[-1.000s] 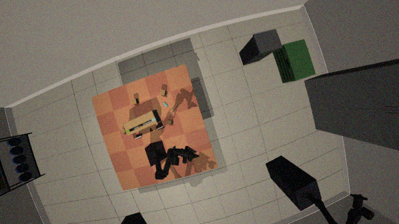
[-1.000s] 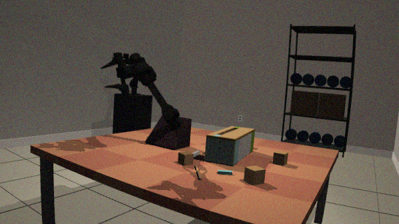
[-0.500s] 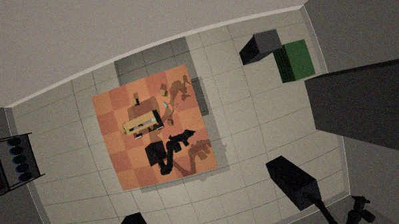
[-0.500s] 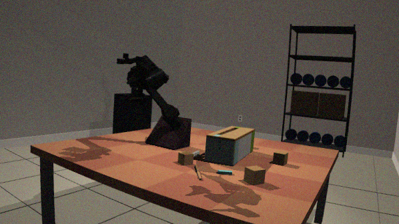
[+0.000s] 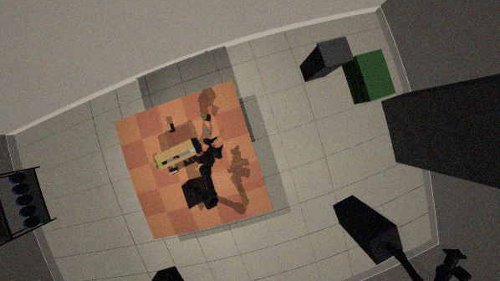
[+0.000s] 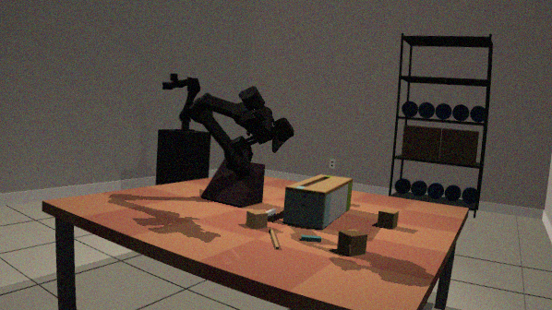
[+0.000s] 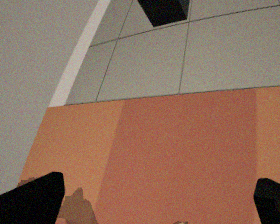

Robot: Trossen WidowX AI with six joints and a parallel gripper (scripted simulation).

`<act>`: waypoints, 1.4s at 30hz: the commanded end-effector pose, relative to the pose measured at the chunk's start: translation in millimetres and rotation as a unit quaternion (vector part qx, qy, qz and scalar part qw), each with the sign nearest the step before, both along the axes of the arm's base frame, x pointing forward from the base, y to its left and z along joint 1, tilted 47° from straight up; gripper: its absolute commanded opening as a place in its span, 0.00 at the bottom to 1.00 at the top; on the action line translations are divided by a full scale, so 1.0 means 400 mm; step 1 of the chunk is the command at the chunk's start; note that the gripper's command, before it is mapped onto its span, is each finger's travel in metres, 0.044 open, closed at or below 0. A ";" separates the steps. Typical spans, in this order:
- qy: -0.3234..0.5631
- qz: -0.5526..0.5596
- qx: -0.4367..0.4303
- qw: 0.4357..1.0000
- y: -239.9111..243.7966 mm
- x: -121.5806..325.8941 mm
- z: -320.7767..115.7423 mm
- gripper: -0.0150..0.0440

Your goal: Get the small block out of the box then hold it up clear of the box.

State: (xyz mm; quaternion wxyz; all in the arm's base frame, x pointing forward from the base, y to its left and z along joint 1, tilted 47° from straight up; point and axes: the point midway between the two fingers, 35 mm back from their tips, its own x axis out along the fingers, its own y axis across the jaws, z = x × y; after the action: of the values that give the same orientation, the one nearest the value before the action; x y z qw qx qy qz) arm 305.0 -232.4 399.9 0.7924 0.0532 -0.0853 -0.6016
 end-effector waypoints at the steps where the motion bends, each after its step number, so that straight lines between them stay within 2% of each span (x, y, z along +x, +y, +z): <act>1: 0.151 0.050 0.023 0.987 0.051 0.120 -0.133 0.93; 6: 0.322 0.112 0.038 0.939 0.136 0.223 -0.299 0.93; 11: 0.481 0.174 0.042 0.858 0.246 0.281 -0.472 0.93; 16: 0.595 0.229 0.045 0.769 0.362 0.290 -0.628 0.93; 20: 0.692 0.254 0.031 0.675 0.434 0.269 -0.728 0.93; 24: 0.818 0.276 -0.001 0.504 0.530 0.206 -0.853 0.93; 28: 0.904 0.277 -0.034 0.325 0.601 0.124 -0.938 0.93; 32: 0.955 0.256 -0.066 0.132 0.657 0.034 -0.990 0.93; 36: 0.971 0.211 -0.090 -0.065 0.699 -0.051 -1.010 0.93; 38: 0.970 0.201 -0.093 -0.099 0.706 -0.065 -1.010 0.93; 42: 0.970 0.201 -0.093 -0.099 0.706 -0.065 -1.010 0.93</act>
State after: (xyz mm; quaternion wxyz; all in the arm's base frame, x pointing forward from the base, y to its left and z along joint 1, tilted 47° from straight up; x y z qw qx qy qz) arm 293.9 42.8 -1.0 -0.2199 0.6329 -0.7296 -0.1371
